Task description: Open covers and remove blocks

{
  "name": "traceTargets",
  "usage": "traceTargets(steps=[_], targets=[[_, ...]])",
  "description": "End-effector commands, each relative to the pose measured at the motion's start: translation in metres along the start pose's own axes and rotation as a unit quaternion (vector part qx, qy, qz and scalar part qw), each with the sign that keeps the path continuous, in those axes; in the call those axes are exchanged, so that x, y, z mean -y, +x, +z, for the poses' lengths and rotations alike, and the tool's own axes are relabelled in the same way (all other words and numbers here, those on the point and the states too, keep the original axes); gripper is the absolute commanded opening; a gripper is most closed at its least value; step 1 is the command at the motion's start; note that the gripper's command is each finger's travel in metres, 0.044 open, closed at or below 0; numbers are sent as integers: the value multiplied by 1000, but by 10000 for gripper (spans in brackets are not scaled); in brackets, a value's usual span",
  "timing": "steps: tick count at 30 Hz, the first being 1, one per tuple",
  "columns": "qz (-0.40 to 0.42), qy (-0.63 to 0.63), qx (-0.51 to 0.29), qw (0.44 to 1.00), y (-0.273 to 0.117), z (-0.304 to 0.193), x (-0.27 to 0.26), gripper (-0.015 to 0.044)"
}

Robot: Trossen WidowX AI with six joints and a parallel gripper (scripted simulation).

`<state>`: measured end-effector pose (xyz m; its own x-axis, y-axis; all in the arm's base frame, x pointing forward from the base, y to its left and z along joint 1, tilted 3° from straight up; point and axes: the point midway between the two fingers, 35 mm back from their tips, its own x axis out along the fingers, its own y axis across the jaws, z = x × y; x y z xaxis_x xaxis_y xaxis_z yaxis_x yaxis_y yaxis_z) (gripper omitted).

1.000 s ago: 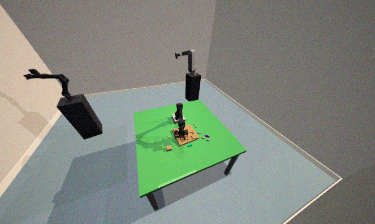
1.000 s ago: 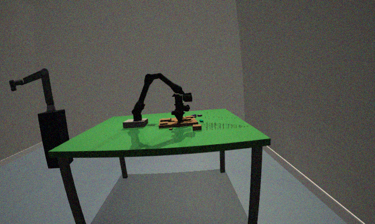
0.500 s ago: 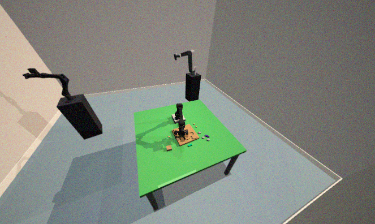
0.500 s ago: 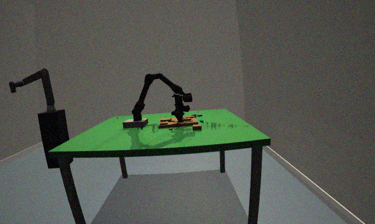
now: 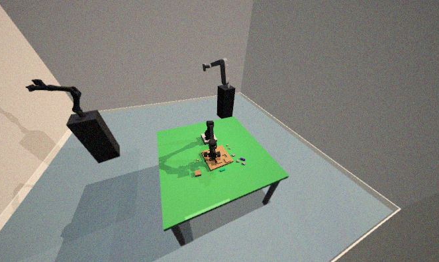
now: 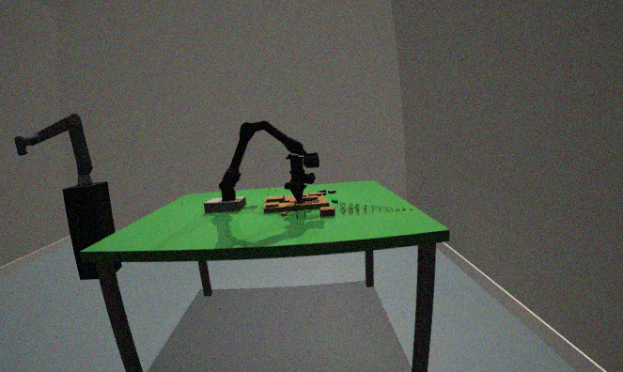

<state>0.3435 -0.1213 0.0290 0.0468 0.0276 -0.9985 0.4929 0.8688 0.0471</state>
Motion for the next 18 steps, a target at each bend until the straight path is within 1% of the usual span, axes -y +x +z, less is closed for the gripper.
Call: traceTargets(steps=[1, 18], targets=[[1, 0, 5, 1000, -8, 2, 0, 80], [2, 1, 4, 1000, -31, 1, 0, 80]])
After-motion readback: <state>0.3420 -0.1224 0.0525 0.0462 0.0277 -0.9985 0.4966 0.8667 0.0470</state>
